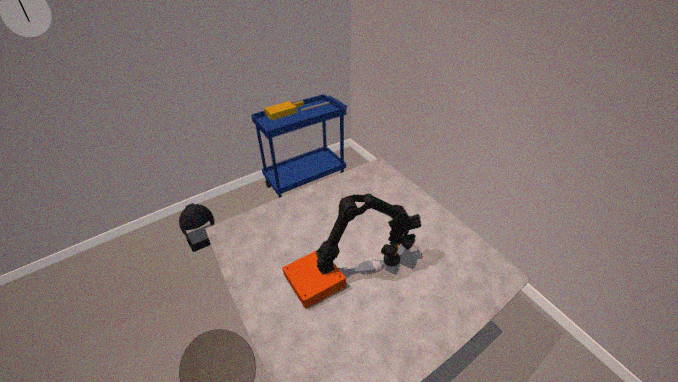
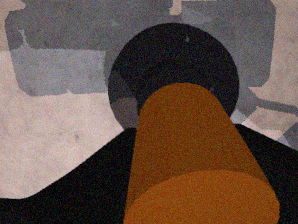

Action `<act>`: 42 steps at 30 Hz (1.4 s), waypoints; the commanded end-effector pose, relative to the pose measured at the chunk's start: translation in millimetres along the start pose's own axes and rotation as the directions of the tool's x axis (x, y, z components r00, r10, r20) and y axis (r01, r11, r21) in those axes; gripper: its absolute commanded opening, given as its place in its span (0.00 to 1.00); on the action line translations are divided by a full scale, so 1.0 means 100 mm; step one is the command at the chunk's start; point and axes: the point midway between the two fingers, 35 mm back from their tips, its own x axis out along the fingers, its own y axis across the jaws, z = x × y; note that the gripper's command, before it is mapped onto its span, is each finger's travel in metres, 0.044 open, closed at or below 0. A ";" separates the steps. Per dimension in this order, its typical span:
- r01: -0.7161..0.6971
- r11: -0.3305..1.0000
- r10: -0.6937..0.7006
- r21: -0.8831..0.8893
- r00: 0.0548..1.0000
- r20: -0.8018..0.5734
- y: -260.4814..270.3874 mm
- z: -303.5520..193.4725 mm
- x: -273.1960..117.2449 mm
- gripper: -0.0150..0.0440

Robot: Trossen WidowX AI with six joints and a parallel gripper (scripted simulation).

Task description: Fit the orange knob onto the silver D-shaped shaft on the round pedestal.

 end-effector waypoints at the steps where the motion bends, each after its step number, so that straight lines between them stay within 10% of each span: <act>1: -0.001 1.000 0.001 0.027 1.000 0.004 0.01 0.01 -0.03 0.25; 42: -0.002 0.978 0.001 0.210 1.000 0.004 0.01 0.00 -0.03 0.25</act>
